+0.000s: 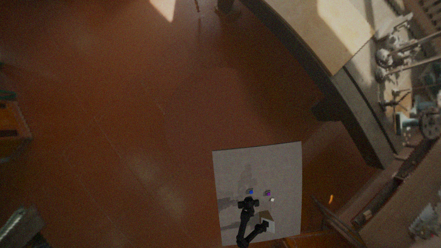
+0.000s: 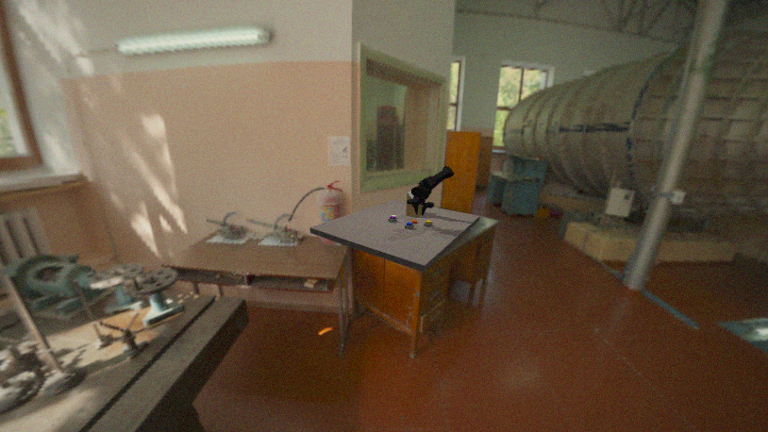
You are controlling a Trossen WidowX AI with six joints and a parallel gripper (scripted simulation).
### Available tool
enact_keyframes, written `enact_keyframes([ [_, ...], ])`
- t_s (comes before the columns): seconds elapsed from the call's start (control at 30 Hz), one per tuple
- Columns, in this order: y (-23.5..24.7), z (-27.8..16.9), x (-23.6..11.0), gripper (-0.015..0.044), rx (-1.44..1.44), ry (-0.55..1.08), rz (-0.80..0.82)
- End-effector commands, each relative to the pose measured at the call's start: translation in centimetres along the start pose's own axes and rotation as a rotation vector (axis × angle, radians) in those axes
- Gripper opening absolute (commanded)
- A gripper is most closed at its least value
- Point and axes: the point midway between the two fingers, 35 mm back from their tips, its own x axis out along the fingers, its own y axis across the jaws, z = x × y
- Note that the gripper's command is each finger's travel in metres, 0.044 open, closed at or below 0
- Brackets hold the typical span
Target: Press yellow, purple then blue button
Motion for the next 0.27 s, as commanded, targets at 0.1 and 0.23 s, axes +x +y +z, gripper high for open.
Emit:
enact_keyframes([
  [0.1, 3.37, -3.32, -2.31, 0.0387, -0.001, 0.002, 0.003],
  [0.23, 3.37, -3.32, -2.31, 0.0400, -0.001, 0.002, 0.003],
])
